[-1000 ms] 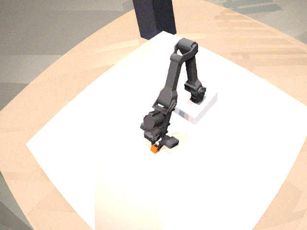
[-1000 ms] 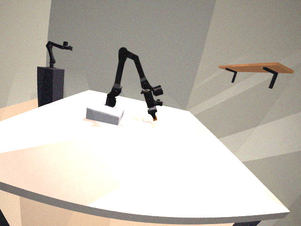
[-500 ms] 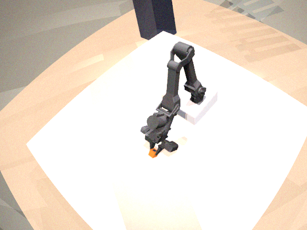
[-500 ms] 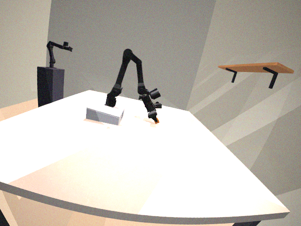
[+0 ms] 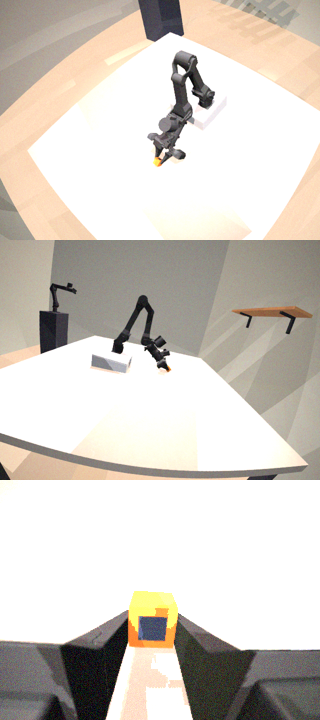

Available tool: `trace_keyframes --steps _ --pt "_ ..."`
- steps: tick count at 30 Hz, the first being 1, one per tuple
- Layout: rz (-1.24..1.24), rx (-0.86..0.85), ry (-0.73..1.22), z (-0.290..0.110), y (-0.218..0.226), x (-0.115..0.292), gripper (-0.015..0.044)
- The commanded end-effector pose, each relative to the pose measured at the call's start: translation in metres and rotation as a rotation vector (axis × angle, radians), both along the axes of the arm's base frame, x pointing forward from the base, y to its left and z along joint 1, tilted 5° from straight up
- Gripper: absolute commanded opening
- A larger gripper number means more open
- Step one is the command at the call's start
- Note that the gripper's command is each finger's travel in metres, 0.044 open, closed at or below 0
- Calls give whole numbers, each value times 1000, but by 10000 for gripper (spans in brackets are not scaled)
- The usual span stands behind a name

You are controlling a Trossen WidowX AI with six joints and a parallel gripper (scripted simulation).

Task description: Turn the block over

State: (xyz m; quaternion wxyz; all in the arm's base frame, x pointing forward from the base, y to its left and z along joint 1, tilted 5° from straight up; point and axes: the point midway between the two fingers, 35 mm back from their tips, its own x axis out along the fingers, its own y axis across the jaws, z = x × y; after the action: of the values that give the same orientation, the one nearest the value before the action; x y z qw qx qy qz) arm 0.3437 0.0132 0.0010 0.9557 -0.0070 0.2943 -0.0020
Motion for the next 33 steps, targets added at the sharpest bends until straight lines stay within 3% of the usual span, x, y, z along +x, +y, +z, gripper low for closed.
trace_keyframes --steps 1,14,32,33 --pt "0 -7 -14 -10 -1 -9 0" --pt "1 -7 -165 -2 -2 -23 0" --pt "2 -7 -188 1 -2 -24 0" --pt "2 -7 -188 1 -2 -24 26"
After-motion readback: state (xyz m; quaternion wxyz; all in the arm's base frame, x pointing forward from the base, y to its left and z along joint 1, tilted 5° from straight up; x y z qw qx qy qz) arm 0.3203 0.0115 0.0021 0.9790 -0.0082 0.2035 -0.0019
